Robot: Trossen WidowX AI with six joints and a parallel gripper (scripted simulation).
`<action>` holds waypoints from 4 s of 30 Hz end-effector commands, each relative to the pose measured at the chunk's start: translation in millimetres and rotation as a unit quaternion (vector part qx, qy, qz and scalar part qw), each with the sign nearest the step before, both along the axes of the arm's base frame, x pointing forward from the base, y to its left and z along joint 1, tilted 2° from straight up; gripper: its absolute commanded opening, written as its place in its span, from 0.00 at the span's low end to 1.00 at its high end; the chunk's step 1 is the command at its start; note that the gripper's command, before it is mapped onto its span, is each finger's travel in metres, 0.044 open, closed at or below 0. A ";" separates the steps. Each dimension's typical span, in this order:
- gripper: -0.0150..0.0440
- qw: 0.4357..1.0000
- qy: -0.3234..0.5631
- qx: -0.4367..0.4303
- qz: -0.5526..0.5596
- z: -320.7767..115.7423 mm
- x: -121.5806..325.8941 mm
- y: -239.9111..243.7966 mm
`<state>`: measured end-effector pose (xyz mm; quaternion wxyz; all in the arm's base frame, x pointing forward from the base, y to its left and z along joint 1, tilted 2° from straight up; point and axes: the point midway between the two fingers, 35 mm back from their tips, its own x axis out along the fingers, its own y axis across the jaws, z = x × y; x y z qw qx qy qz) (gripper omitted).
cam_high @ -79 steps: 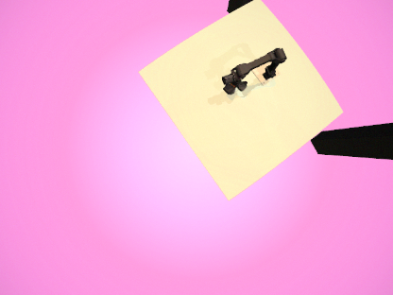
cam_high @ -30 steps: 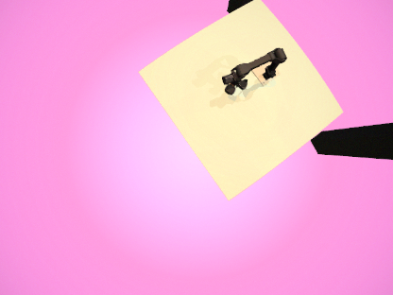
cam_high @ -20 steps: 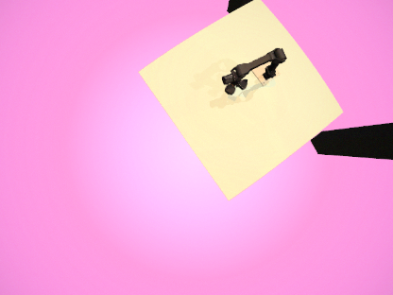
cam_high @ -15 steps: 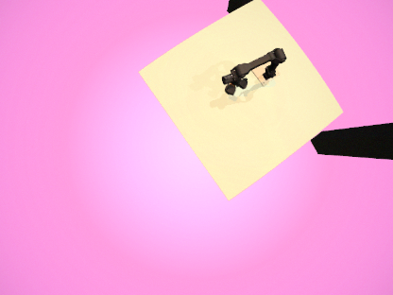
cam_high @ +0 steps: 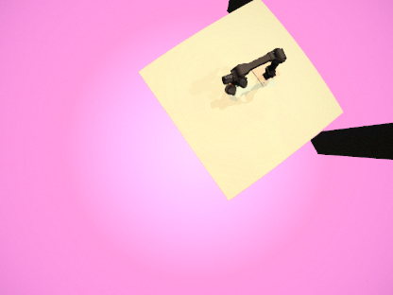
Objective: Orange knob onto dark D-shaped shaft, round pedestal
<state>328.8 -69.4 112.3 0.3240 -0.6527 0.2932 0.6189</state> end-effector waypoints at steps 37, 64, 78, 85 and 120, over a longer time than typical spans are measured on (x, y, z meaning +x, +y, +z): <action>0.25 0.994 -0.004 -0.005 0.107 1.5 0.3 -0.1; 0.25 0.994 -0.004 -0.005 0.107 -1.4 0.4 1.0; 0.25 0.986 -0.005 -0.009 0.168 4.1 1.3 -0.2; 0.25 0.978 -0.006 -0.011 0.210 1.3 0.2 -0.4; 0.25 0.978 -0.006 -0.011 0.210 3.5 0.6 0.0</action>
